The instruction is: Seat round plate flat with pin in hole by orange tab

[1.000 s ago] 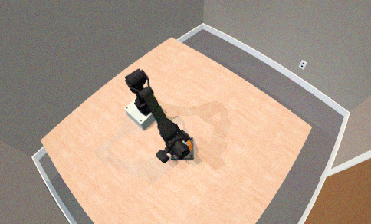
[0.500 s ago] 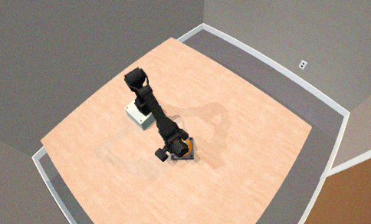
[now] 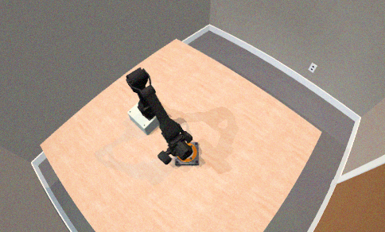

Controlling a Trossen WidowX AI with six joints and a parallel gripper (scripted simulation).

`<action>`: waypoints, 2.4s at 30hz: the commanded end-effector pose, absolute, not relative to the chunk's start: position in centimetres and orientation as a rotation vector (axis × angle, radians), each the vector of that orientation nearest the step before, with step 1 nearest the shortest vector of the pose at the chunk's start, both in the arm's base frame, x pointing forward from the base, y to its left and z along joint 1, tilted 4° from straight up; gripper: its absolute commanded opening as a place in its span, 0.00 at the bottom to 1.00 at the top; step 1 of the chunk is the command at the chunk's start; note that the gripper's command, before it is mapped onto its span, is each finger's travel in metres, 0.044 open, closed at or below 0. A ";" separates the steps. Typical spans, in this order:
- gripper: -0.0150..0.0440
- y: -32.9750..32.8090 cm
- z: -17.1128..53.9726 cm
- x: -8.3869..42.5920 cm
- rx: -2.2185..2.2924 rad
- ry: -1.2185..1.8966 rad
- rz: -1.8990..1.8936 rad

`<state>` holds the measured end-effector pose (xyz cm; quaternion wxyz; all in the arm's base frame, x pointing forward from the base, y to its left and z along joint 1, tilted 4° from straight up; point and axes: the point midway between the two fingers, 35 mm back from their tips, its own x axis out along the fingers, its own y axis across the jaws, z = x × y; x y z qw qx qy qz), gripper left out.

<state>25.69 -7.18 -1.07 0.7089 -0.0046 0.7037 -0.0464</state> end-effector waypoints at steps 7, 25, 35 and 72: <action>0.25 -6.1 -1.3 24.7 -0.003 1.573 -0.095; 0.25 -4.1 -1.2 23.9 -0.002 1.574 -0.094; 0.25 -3.0 -1.2 23.8 -0.001 1.574 -0.093; 0.25 -0.1 0.4 24.8 0.002 1.573 -0.090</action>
